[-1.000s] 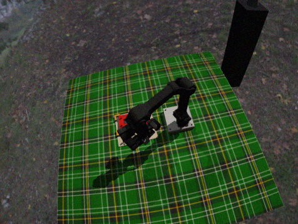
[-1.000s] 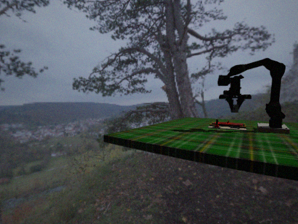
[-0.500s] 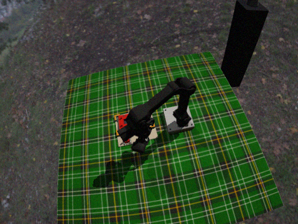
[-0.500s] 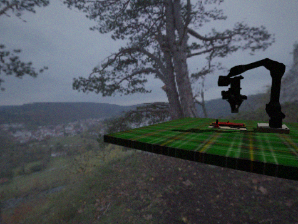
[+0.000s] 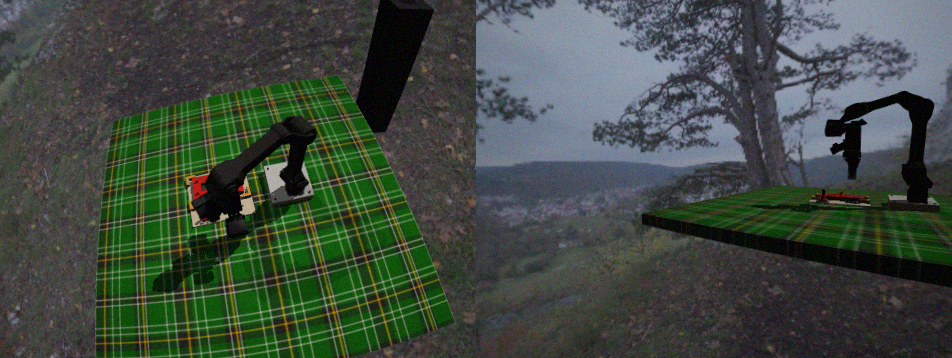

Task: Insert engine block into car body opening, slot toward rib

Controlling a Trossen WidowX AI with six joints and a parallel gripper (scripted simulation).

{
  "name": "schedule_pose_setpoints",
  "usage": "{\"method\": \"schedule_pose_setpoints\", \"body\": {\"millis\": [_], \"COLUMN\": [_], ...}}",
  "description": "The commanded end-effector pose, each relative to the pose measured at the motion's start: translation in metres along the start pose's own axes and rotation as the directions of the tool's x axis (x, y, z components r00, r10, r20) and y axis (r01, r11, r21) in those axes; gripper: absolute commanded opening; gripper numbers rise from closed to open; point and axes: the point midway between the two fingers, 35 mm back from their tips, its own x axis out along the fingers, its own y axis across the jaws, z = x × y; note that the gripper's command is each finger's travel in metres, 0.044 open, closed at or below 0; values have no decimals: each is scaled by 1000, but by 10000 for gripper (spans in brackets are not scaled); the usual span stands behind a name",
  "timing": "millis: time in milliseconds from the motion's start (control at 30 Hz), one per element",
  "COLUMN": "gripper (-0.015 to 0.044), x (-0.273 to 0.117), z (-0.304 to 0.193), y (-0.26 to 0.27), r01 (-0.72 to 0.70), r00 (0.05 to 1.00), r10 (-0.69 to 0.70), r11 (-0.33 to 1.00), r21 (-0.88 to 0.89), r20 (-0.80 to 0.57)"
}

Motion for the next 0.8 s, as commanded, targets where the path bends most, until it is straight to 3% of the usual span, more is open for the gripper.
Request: {"method": "schedule_pose_setpoints", "body": {"millis": [0,367,767], "gripper": [0,0,0], "x": [1,3,5], "z": [0,0,-1], "y": [1,1,1], "r01": [-6,-6,-5], "r00": [1000,1000,1000], "r10": [6,6,6], "r11": [993,879,612], "r21": [-118,-478,-791], "r20": [-2,-2,-2]}}
